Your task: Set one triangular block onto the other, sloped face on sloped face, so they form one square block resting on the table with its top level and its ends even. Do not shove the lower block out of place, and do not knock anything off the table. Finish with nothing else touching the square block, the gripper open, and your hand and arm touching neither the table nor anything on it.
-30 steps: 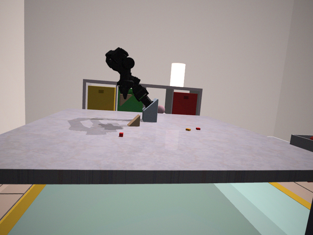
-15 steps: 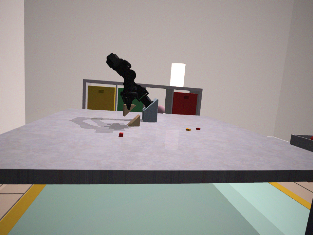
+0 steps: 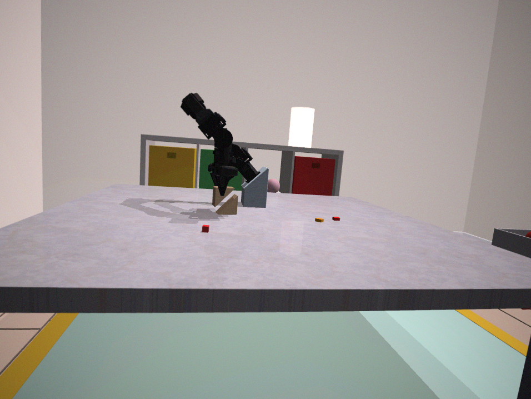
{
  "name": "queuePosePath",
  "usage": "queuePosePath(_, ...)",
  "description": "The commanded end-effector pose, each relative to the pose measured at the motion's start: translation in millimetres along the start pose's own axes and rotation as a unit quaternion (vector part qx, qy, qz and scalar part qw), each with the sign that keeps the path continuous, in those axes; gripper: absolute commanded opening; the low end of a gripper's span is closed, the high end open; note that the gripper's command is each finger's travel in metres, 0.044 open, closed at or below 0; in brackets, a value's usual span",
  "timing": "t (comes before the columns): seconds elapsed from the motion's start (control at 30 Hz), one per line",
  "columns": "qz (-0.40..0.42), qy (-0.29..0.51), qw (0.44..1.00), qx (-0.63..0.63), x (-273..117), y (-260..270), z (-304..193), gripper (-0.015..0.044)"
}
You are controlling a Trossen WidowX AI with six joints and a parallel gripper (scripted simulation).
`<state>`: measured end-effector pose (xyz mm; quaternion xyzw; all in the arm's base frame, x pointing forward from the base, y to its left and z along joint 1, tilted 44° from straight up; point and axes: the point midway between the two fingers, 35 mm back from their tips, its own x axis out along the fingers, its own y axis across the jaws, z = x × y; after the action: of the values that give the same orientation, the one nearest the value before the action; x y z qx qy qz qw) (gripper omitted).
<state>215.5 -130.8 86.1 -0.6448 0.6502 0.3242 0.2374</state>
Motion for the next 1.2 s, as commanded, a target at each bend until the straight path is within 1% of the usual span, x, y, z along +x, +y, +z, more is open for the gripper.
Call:
queuePosePath(0.0, -0.002, 0.005, 1.0, -0.001, 2.2, 0.9, 0.9, 0.0)
queuePosePath(0.77, -0.003, 0.005, 1.0, -0.001, 2.4, 1.7, 2.2, 0.0)
queuePosePath(1.17, -0.003, 0.005, 1.0, -0.001, 8.7, 1.6, 4.7, 0.0)
